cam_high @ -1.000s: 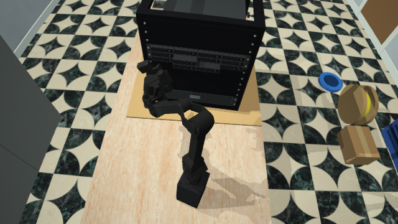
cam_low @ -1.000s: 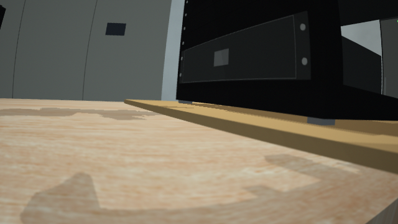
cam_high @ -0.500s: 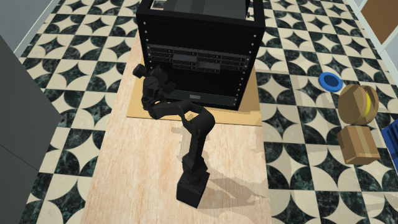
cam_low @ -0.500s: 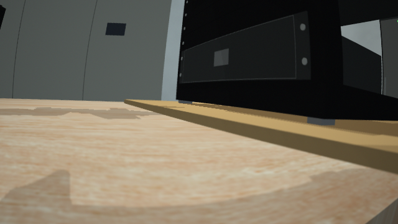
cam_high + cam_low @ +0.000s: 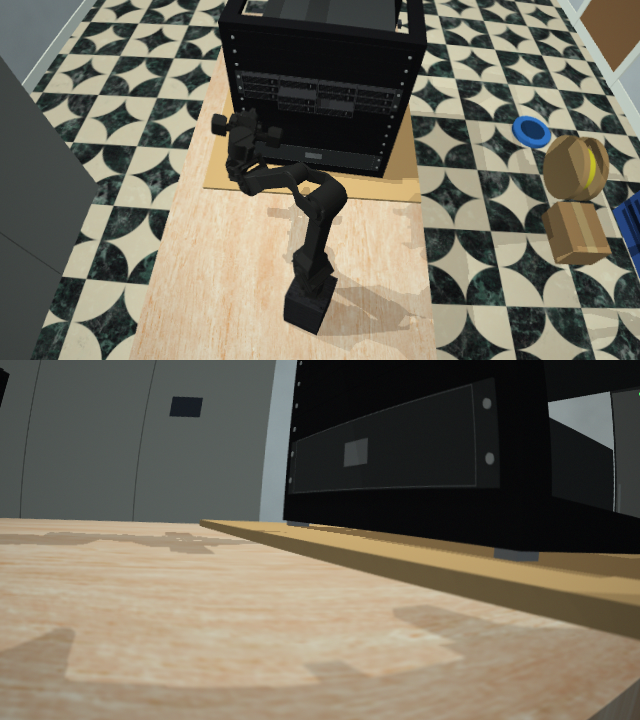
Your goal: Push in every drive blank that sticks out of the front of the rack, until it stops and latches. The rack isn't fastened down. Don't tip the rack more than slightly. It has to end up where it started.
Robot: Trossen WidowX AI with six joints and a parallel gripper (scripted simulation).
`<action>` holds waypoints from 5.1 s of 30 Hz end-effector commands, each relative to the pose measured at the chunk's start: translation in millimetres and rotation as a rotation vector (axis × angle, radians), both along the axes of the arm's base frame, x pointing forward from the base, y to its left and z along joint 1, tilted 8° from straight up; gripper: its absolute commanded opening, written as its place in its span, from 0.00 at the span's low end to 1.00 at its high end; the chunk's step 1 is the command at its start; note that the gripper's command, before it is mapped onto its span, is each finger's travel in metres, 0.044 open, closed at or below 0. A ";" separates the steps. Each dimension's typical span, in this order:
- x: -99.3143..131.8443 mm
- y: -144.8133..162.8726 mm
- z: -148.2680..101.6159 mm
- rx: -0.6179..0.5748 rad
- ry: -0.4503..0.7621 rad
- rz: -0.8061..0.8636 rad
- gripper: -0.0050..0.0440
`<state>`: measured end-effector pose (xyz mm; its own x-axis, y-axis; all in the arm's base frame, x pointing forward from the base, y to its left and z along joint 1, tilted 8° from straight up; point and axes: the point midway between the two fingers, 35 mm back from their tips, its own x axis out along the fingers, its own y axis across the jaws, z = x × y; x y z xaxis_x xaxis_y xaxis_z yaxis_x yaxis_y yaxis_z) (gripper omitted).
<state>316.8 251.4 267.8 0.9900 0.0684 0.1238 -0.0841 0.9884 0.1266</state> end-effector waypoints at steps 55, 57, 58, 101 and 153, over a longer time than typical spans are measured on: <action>-39.6 -5.0 -4.1 -1.535 -0.113 -0.208 0.00; -40.3 -5.1 -4.3 -1.564 -0.115 -0.211 0.00; -40.6 -5.2 -4.4 -1.578 -0.116 -0.213 0.00; -43.8 -5.6 -5.4 -1.721 -0.124 -0.231 0.00; 44.3 2.3 12.4 -1.721 -0.125 -0.232 0.00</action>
